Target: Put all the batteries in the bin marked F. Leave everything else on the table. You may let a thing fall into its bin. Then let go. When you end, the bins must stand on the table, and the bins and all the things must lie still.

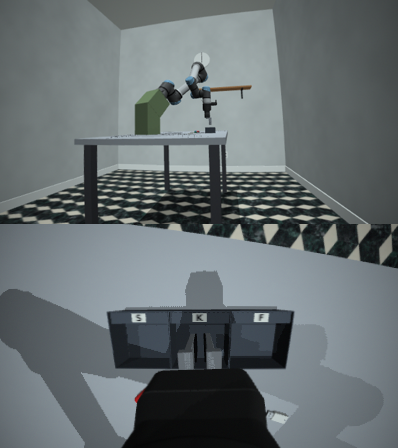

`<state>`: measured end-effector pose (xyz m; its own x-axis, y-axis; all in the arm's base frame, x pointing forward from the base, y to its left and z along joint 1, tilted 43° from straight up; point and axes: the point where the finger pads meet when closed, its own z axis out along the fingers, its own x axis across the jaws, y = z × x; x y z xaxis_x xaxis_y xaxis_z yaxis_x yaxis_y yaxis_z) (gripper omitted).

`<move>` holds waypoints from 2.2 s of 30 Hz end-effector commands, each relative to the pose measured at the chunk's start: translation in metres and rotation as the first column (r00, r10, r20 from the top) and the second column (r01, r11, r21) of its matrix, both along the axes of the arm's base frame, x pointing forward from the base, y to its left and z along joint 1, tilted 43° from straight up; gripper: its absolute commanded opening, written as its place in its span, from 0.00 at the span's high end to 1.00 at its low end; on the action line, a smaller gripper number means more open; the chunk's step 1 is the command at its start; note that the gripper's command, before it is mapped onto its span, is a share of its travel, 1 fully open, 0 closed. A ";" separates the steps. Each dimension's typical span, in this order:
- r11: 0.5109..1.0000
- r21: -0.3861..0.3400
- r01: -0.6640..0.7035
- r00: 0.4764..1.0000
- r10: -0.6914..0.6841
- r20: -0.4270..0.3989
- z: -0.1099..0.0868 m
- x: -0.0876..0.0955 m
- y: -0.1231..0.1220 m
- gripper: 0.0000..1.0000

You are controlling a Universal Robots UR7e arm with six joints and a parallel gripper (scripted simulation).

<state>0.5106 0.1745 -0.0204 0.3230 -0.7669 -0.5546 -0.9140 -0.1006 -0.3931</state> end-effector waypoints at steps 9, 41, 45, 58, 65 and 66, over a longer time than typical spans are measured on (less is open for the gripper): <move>1.000 0.000 -0.002 1.000 0.002 -0.001 0.015 -0.006 0.006 0.69; 1.000 0.000 -0.002 1.000 0.002 -0.001 0.042 -0.022 0.069 0.69; 1.000 0.000 -0.002 1.000 0.002 -0.001 0.035 -0.020 0.076 0.69; 1.000 0.000 -0.002 1.000 0.002 -0.001 0.013 -0.013 0.095 0.69; 1.000 0.000 -0.002 1.000 0.002 -0.001 0.011 -0.012 0.097 0.69; 1.000 0.000 -0.002 1.000 0.002 -0.001 0.011 -0.012 0.097 0.69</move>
